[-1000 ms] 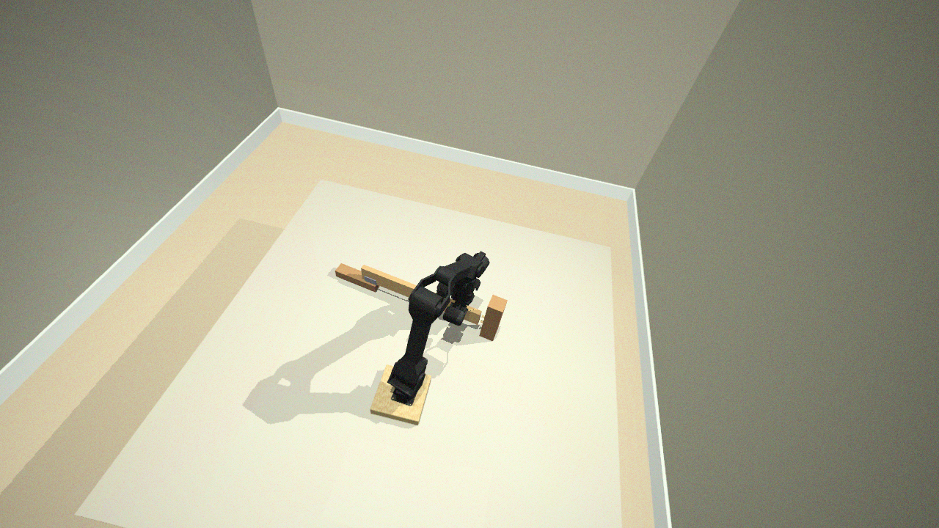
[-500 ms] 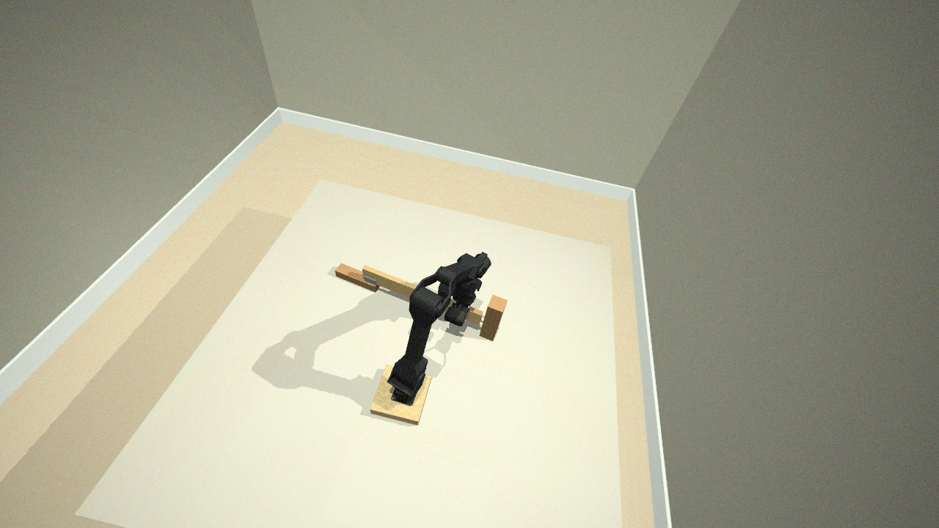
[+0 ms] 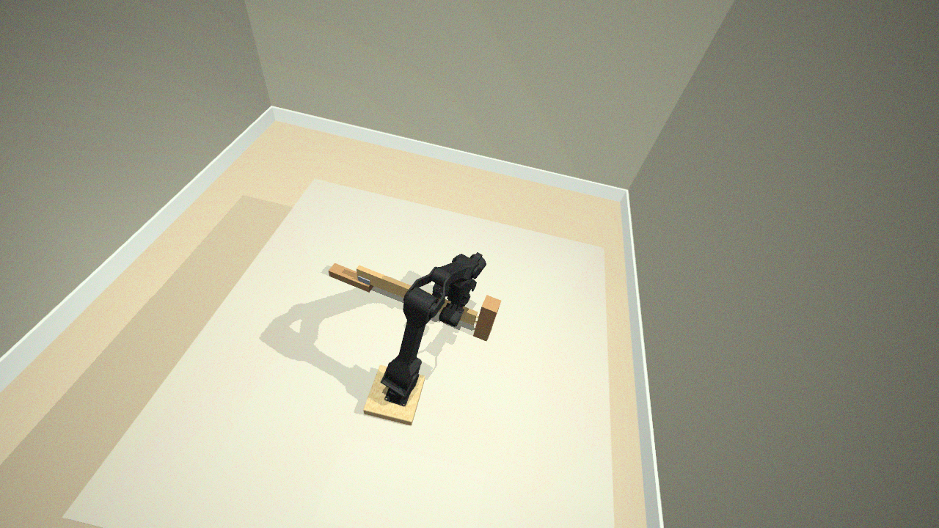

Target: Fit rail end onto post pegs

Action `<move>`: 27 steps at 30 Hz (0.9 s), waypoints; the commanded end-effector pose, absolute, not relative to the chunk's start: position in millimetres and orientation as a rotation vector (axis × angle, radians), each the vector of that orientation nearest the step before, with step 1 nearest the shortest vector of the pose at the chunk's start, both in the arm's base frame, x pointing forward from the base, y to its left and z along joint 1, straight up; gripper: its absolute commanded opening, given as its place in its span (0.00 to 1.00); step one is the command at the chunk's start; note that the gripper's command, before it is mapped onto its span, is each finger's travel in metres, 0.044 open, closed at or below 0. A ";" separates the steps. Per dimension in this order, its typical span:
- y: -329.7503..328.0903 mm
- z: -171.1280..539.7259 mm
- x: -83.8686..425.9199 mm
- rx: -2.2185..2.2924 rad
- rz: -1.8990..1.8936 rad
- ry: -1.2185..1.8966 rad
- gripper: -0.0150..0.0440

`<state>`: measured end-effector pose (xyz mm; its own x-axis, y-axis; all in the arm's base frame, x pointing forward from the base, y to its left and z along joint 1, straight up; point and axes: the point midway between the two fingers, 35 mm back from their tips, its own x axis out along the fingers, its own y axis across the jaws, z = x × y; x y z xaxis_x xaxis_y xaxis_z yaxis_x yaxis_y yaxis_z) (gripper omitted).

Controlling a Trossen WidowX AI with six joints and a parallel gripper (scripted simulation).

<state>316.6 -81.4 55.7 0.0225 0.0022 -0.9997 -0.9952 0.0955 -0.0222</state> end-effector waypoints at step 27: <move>-78.8 56.7 317.5 -1.152 1.116 1.235 0.25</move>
